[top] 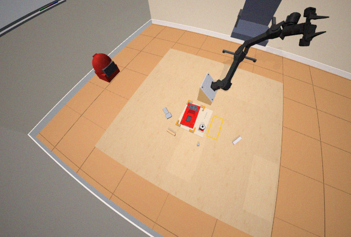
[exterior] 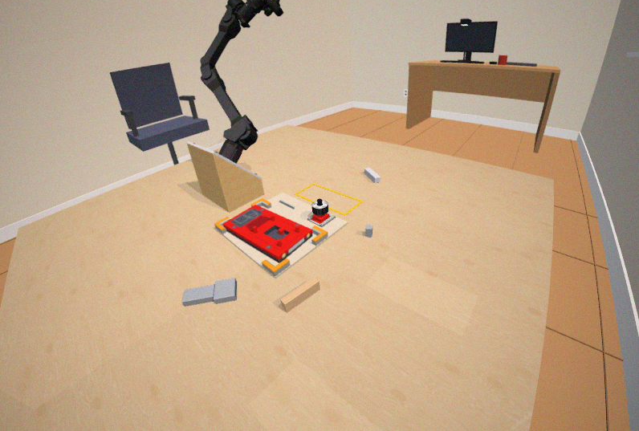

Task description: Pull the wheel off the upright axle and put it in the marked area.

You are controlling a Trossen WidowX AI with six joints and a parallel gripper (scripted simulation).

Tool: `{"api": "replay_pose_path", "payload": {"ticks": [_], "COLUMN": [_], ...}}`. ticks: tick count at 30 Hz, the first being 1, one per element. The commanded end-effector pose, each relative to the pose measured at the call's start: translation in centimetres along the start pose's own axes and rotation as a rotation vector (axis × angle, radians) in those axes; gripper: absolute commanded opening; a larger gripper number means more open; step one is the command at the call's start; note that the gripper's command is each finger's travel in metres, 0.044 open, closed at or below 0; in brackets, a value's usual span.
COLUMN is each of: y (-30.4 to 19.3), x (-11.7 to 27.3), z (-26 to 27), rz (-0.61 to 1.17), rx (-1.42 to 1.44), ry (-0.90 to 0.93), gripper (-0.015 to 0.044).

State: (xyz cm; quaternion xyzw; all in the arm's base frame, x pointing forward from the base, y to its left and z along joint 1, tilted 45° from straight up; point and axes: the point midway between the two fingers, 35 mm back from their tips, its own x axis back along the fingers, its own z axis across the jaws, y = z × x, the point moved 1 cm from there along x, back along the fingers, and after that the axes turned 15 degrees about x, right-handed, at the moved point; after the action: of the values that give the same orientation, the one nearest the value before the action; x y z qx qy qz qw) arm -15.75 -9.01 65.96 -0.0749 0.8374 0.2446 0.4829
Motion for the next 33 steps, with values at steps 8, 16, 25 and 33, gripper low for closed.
{"api": "replay_pose_path", "payload": {"ticks": [8,16,25,33], "y": [0.7,-1.5,-6.2,-12.7], "x": [-7.5,-9.4,-10.4,-9.0], "z": [15.2,24.5,35.6,45.0], "rz": [0.080,0.170,0.406,0.734], "rx": [-0.107,-0.104,-0.308,-0.518], "ry": [0.358,0.585,0.826,0.975], "gripper": [0.0300,0.0300,0.0300,0.0300]}}
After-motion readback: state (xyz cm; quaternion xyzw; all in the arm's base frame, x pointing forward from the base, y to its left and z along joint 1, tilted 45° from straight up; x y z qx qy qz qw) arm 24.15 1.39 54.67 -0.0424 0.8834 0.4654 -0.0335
